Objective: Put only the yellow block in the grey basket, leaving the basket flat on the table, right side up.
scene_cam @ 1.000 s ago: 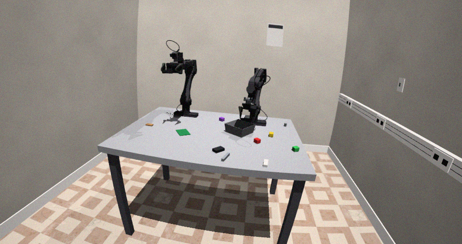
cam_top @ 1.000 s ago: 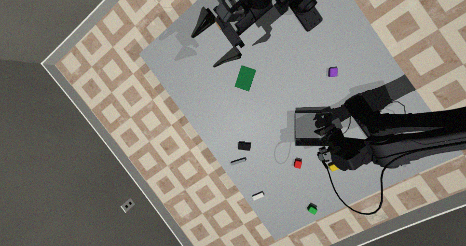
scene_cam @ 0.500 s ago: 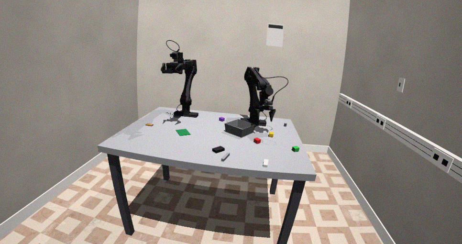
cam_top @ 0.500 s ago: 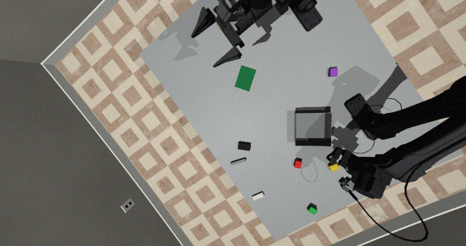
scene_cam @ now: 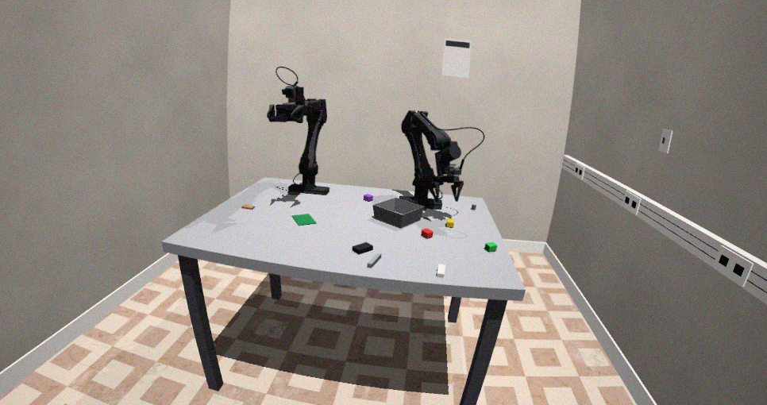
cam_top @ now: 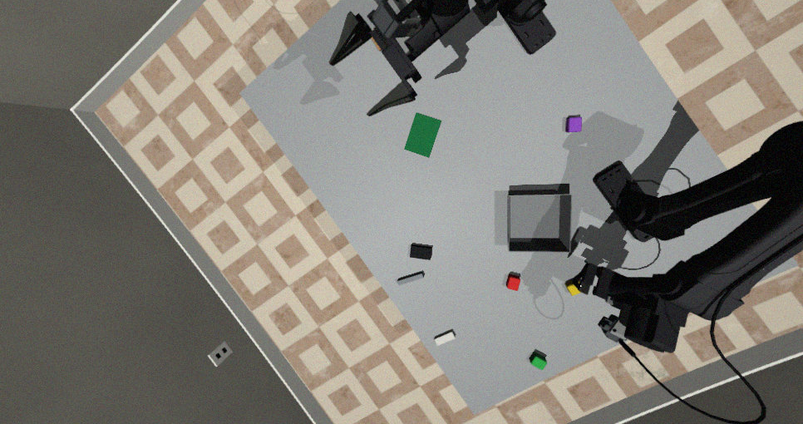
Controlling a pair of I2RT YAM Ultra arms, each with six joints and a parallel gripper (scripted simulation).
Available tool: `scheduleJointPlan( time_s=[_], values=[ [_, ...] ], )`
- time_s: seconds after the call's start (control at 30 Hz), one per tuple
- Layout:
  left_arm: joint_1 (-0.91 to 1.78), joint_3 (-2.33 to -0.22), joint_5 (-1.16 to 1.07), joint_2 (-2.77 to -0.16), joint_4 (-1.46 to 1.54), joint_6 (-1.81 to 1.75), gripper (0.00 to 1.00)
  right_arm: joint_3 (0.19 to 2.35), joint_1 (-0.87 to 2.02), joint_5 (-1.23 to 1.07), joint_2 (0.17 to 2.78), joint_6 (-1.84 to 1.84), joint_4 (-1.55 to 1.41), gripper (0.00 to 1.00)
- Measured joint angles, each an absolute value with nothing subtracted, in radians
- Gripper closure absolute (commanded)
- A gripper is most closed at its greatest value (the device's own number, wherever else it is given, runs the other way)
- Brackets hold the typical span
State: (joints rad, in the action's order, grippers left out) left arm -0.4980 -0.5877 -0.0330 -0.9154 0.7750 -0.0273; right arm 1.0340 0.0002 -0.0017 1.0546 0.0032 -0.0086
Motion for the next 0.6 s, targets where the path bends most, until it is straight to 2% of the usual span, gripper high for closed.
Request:
scheduleJointPlan(
  time_s=[0.1,0.43,0.6],
  values=[
    [-0.498,-0.588,-0.033,-0.918,0.775,-0.016,0.45,1.034,0.0,-0.002,1.055,0.003,-0.009,0.0],
    [-0.498,-0.677,-0.023,-1.114,0.811,0.196,0.47,0.992,0.201,-0.013,1.055,-0.011,-0.034,0.0],
    [-0.498,-0.767,-0.016,-1.298,0.834,0.336,0.47,0.942,0.414,-0.019,1.041,-0.022,-0.057,0.0]
  ],
)
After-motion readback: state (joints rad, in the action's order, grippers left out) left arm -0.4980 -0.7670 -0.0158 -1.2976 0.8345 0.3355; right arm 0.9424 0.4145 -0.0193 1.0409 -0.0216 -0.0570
